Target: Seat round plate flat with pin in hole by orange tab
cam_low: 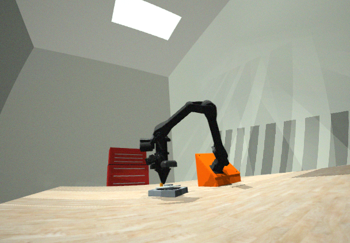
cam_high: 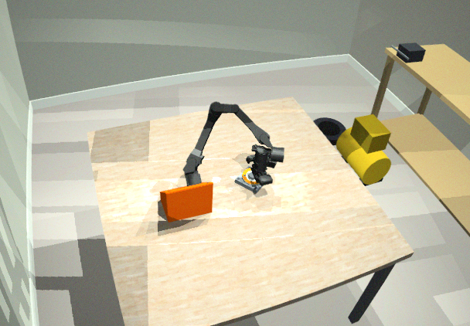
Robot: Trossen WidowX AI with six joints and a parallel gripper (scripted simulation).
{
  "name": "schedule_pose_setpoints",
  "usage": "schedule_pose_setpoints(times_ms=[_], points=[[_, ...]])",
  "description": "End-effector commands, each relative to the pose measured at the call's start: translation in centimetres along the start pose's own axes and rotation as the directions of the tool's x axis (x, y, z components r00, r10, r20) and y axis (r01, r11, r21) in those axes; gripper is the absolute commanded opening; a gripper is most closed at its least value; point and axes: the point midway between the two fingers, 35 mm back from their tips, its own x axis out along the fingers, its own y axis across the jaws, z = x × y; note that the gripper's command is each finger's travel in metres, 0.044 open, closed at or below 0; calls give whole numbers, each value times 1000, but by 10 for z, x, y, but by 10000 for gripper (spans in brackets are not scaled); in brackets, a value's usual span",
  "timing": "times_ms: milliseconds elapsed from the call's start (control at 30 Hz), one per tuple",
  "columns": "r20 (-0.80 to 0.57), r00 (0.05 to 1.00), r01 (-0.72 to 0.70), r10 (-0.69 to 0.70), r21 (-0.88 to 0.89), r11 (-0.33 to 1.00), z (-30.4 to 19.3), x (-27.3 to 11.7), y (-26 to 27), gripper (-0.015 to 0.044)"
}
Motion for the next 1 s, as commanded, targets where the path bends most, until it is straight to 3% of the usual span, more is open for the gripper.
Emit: schedule_pose_setpoints(times_ms=[0,967], points=[[6,1000,-3,3,-2,1000,8,1,0,0],[7,1000,-5,5,-3,1000,42,-2,23,0]])
